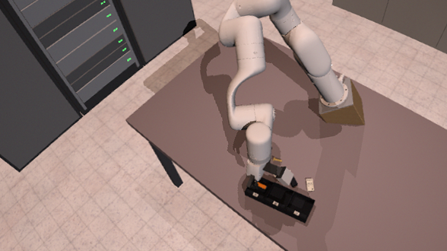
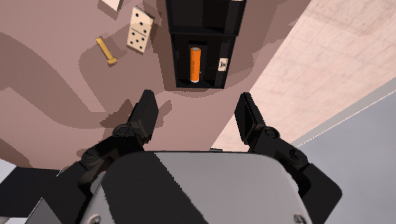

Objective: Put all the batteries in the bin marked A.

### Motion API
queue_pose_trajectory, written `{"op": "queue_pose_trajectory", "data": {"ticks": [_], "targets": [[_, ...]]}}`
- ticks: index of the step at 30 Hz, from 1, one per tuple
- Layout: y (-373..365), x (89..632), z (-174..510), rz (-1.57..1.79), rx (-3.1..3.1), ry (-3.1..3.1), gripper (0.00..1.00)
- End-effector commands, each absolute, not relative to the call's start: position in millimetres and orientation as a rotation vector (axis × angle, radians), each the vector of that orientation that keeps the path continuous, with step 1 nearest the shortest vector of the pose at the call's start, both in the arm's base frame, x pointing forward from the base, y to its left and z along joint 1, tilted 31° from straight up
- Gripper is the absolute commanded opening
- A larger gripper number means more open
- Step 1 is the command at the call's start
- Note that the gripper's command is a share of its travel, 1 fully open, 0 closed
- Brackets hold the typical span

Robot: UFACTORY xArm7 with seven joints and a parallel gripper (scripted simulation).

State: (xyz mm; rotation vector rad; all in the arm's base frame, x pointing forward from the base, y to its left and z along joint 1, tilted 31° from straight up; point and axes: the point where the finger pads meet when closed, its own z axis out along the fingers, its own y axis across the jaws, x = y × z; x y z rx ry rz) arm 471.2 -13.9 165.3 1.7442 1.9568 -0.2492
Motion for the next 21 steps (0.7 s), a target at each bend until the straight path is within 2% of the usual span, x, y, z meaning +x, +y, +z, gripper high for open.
{"op": "queue_pose_trajectory", "data": {"ticks": [1,21], "targets": [[-8.4,468.8,176.3,-0.247,1.744,1.957,1.00],[24.2,451.2,238.2,-0.246,1.744,1.957,1.00]]}}
